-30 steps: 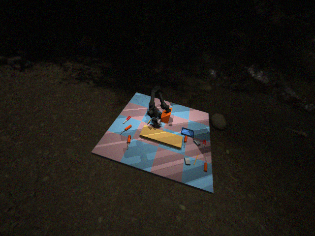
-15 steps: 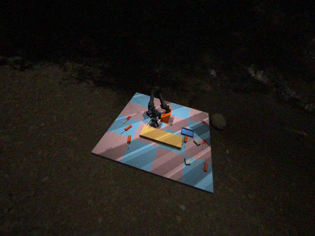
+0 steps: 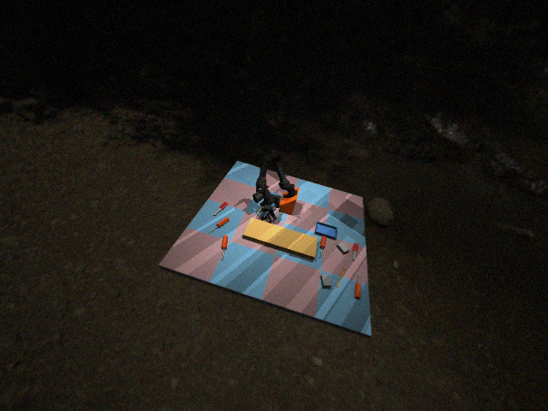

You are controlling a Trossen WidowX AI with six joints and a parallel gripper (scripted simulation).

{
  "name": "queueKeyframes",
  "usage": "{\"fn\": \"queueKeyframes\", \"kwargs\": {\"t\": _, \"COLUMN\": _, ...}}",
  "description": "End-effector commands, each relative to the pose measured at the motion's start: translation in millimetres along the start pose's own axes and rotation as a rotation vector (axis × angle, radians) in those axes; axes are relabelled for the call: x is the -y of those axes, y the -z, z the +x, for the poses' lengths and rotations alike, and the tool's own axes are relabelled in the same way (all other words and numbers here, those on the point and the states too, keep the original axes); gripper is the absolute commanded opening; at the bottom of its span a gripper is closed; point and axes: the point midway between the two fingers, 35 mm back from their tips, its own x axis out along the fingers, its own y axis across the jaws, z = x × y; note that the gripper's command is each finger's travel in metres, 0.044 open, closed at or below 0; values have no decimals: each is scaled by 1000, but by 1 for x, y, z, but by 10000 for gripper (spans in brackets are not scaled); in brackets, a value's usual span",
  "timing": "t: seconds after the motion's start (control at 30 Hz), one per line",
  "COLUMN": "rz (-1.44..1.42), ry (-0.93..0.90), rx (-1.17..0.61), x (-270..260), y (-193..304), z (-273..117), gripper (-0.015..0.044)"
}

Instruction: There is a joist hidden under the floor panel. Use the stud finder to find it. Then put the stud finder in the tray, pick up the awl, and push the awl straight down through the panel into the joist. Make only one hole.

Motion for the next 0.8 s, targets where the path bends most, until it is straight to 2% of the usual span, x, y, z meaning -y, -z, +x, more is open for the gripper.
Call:
{"fn": "queueKeyframes", "kwargs": {"t": 0.0, "rz": -4, "ry": -4, "rx": -28, "x": -1, "y": 0, "z": -1, "gripper": 0}}
{"fn": "queueKeyframes", "kwargs": {"t": 0.77, "rz": -9, "ry": 1, "rx": -160, "x": -1, "y": -3, "z": 0, "gripper": 0}}
